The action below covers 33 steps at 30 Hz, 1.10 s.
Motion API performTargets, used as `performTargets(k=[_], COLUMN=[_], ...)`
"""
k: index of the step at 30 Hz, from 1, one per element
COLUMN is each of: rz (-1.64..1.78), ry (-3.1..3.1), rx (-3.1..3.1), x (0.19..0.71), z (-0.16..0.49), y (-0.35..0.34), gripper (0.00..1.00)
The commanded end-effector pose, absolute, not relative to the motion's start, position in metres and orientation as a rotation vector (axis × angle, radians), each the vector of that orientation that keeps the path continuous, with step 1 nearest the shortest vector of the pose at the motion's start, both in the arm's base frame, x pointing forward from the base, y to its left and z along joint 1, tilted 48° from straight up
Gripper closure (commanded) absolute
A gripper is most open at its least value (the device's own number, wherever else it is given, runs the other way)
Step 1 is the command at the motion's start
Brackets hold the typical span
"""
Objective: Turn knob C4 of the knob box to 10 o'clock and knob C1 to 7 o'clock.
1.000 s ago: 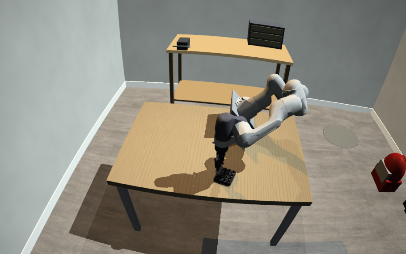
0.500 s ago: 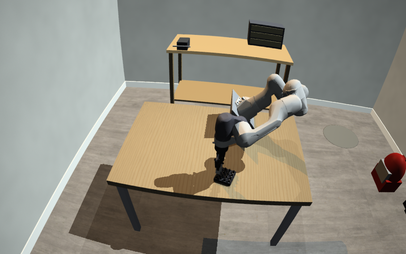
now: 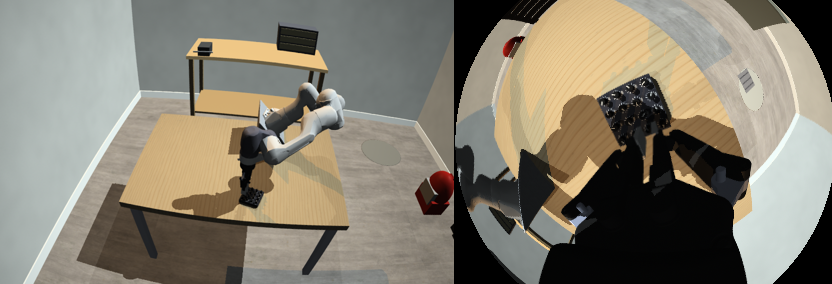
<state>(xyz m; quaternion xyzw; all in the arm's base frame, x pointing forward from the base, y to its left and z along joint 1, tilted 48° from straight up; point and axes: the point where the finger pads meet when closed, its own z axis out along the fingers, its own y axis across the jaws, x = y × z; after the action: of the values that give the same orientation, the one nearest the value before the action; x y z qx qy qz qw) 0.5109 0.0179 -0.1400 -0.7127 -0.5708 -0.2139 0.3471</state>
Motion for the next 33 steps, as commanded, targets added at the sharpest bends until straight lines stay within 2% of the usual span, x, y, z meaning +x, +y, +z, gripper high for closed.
performTargets(k=[1, 33], rz=[-0.556, -0.556], ry=[-1.481, -1.481], rx=[-1.848, -1.848], x=[0.51, 0.5088], z=[-0.142, -0.1507], y=[0.0193, 0.029], gripper=[0.88, 0.88])
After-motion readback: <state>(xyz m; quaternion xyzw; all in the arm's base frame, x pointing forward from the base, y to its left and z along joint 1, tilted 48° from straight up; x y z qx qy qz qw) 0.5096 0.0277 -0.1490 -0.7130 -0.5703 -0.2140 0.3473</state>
